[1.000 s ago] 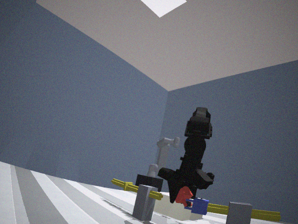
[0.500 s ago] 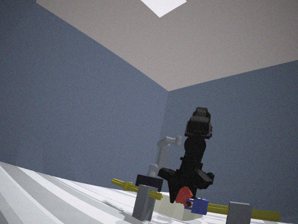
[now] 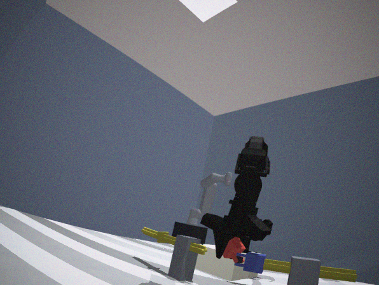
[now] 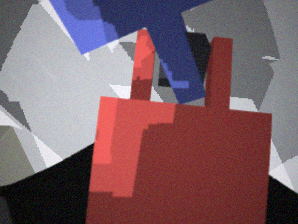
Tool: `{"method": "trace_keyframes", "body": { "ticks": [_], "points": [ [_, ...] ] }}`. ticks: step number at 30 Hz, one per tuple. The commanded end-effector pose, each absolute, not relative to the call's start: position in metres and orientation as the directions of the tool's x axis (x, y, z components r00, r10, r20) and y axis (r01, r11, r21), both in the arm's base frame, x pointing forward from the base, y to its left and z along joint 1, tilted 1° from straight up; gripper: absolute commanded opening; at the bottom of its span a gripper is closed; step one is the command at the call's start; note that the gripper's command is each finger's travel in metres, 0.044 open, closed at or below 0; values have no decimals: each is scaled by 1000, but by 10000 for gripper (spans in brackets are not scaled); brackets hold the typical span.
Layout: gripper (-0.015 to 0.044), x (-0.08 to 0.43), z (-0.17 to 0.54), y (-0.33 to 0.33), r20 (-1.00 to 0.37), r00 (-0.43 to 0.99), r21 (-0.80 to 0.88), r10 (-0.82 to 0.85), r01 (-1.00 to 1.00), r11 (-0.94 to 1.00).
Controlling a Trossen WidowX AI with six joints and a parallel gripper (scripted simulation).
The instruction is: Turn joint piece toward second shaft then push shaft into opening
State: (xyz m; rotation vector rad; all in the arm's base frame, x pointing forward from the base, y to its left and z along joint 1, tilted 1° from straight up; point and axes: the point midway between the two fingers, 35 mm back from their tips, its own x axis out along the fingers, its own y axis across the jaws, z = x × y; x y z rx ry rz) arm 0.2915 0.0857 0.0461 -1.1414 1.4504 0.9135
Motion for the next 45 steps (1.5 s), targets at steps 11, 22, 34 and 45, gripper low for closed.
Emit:
{"method": "trace_keyframes", "body": {
  "ticks": [11, 22, 34, 45],
  "points": [
    [182, 292, 46, 86, -984, -18, -30, -179, -966, 257],
    [182, 292, 46, 86, -984, -18, -30, -179, -966, 257],
    [182, 292, 46, 86, -984, -18, -30, -179, -966, 257],
    [42, 291, 46, 86, -983, -18, -30, -182, -965, 260]
  ]
}}
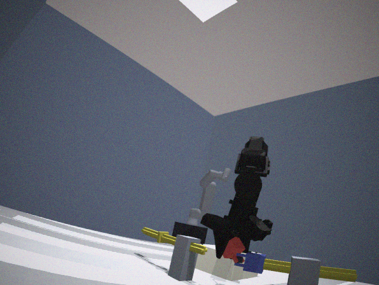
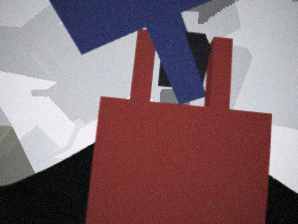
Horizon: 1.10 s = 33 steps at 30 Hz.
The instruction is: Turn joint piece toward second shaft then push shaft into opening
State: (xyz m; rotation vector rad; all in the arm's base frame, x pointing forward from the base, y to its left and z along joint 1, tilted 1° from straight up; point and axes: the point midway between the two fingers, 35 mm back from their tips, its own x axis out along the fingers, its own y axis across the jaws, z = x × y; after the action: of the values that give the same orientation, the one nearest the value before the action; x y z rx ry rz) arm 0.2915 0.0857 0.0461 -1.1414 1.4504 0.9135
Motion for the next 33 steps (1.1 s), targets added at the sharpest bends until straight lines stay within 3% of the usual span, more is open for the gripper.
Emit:
{"method": "trace_keyframes", "body": {
  "ticks": [1, 8, 33],
  "points": [
    [16, 291, 46, 86, -983, -18, -30, -182, -965, 260],
    [0, 291, 45, 85, -986, -14, -30, -167, -966, 258],
    [0, 293, 26, 76, -968, 75, -26, 238, -979, 200]
  ]
}}
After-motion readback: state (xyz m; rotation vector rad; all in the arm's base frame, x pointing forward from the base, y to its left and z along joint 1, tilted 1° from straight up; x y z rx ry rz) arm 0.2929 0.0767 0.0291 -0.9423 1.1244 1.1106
